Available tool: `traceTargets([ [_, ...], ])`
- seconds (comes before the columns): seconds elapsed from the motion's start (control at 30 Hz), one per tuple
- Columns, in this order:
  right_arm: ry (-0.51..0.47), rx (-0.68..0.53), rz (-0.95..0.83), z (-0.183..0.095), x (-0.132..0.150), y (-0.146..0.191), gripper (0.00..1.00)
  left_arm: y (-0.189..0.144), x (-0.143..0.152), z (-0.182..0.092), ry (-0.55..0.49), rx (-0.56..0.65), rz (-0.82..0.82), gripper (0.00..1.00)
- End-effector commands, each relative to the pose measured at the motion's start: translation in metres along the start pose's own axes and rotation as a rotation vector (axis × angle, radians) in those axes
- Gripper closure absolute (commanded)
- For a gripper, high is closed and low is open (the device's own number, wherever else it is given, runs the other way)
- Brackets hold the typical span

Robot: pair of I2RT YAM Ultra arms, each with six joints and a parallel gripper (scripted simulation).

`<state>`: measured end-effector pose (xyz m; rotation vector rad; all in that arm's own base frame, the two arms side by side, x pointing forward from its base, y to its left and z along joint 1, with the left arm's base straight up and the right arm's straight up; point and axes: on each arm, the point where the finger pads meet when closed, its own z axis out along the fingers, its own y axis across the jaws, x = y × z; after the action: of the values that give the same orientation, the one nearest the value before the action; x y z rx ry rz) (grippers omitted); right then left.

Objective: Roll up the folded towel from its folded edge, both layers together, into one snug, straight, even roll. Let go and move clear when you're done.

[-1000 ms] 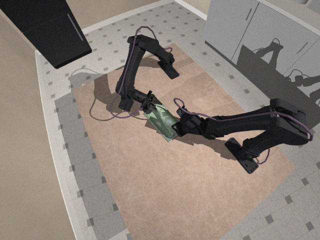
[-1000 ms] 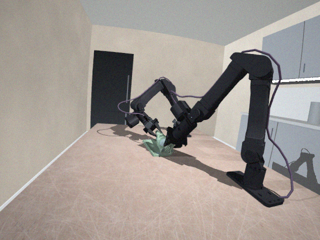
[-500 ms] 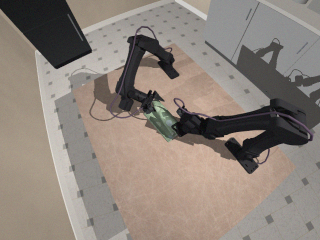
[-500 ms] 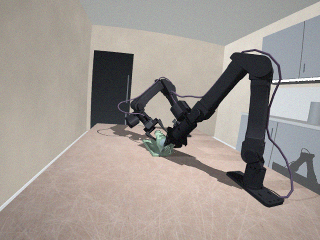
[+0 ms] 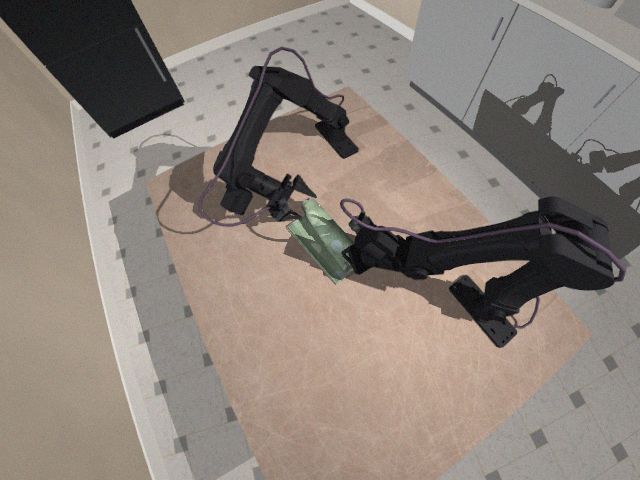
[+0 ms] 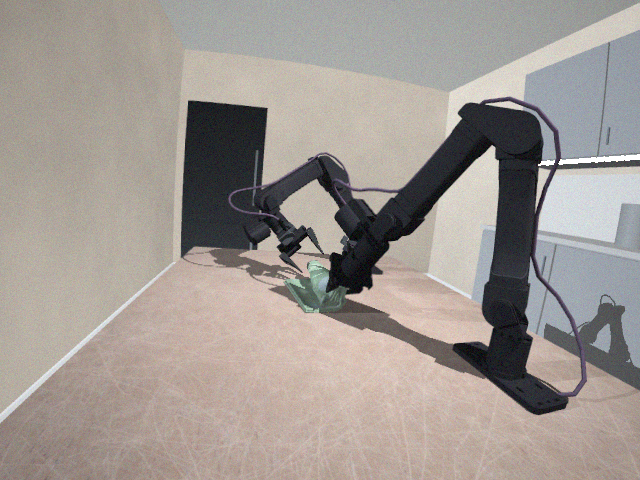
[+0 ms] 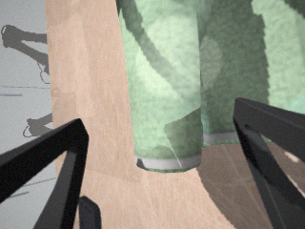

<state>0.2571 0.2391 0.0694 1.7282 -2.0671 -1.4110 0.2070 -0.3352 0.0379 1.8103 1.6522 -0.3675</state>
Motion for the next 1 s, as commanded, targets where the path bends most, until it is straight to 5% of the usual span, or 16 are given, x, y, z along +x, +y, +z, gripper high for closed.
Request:
traceTargets([
  [0.0,0.012,-0.041,-0.003,-0.018,-0.001,0.001,0.15,0.003,-0.008,0.0,-0.015,0.07,-0.061,0.68],
  [0.4,0.01,0.017,-0.043,-0.029,-0.002,0.003,0.13,0.004,-0.01,-0.002,-0.011,0.284,-0.236,0.68],
  [0.9,-0.015,0.574,-0.428,-0.004,-0.013,0.024,0.07,0.005,-0.012,-0.006,-0.003,0.635,-0.522,0.68],
  [0.97,-0.015,0.574,-0.428,-0.004,-0.013,0.024,0.07,0.005,-0.012,-0.006,-0.003,0.635,-0.522,0.68],
])
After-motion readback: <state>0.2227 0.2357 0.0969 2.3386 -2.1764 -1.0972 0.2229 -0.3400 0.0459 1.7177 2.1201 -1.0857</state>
